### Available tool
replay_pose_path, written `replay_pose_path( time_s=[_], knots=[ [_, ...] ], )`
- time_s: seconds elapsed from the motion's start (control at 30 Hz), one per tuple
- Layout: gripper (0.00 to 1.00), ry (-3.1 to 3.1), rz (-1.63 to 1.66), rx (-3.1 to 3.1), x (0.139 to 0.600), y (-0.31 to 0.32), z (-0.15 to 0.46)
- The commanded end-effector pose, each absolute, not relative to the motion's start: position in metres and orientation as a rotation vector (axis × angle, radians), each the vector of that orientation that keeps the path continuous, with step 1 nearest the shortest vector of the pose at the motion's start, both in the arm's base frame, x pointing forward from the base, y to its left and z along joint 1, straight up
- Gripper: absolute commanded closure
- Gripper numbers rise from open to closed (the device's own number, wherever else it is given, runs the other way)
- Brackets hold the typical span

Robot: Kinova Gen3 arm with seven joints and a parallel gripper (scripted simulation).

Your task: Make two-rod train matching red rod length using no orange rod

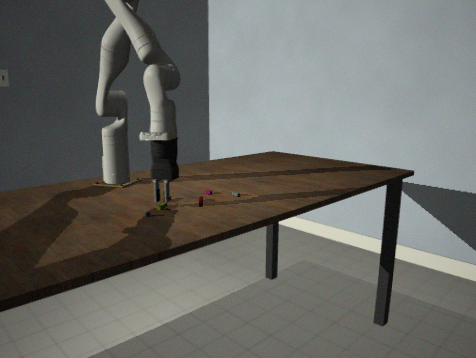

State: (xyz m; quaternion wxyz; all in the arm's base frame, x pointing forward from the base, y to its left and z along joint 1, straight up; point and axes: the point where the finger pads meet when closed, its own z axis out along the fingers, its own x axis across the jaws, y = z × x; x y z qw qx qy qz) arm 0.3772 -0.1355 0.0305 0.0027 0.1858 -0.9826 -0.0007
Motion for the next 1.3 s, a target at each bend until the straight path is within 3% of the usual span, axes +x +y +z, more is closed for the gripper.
replay_pose_path(
  time_s=[0.0, 1.27],
  knots=[
    [0.46, -3.087, 0.003, 0.575, 0.380, -0.137, 0.030],
    [0.46, -3.083, 0.000, 0.575, 0.377, -0.137, 0.013]
  ],
)
